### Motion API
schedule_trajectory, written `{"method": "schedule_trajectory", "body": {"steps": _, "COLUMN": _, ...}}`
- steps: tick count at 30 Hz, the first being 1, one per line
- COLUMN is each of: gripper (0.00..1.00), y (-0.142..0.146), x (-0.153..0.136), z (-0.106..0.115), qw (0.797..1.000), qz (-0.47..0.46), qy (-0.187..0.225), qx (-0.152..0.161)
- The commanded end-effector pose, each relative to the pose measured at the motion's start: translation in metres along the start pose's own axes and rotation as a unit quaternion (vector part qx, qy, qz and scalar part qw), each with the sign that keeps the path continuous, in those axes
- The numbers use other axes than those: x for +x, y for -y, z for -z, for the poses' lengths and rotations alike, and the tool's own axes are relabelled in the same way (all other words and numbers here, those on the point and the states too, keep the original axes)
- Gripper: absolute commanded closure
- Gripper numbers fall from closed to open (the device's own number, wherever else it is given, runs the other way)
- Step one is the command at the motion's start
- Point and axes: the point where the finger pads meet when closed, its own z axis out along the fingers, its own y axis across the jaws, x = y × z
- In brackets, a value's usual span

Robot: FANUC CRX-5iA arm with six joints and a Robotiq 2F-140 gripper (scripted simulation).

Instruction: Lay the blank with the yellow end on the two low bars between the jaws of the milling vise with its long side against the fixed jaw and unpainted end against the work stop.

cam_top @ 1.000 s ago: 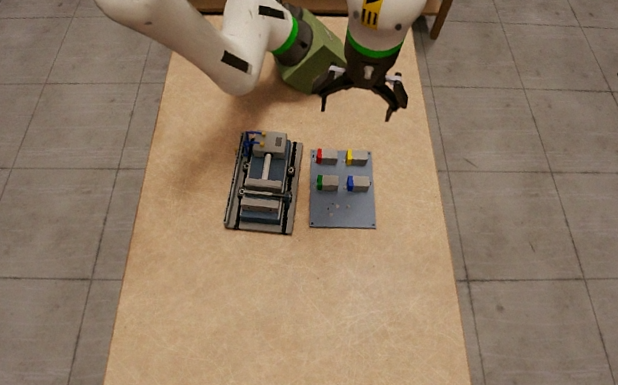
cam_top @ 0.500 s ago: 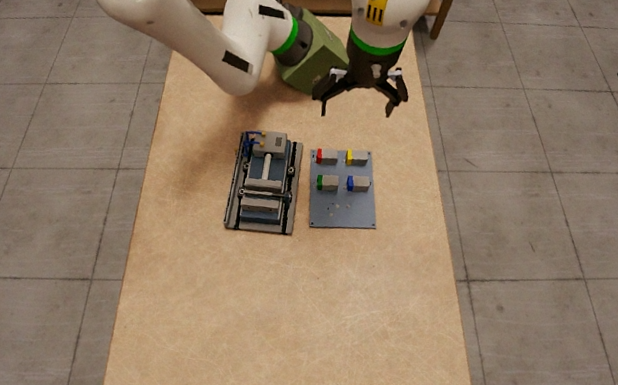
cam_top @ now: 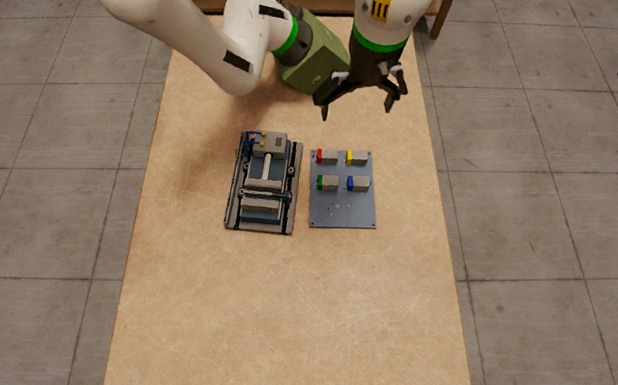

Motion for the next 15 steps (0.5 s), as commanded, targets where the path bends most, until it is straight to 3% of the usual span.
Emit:
{"method": "schedule_trajectory", "body": {"steps": 1, "gripper": 0.00, "y": -0.0002, "x": -0.0002, "z": 0.0007, "qw": 0.999, "qz": 0.038, "qy": 0.004, "qx": 0.003}}
{"method": "schedule_trajectory", "body": {"steps": 15, "gripper": 0.00, "y": -0.0002, "x": -0.0002, "z": 0.0007, "qw": 0.994, "qz": 0.112, "qy": 0.011, "qx": 0.011}}
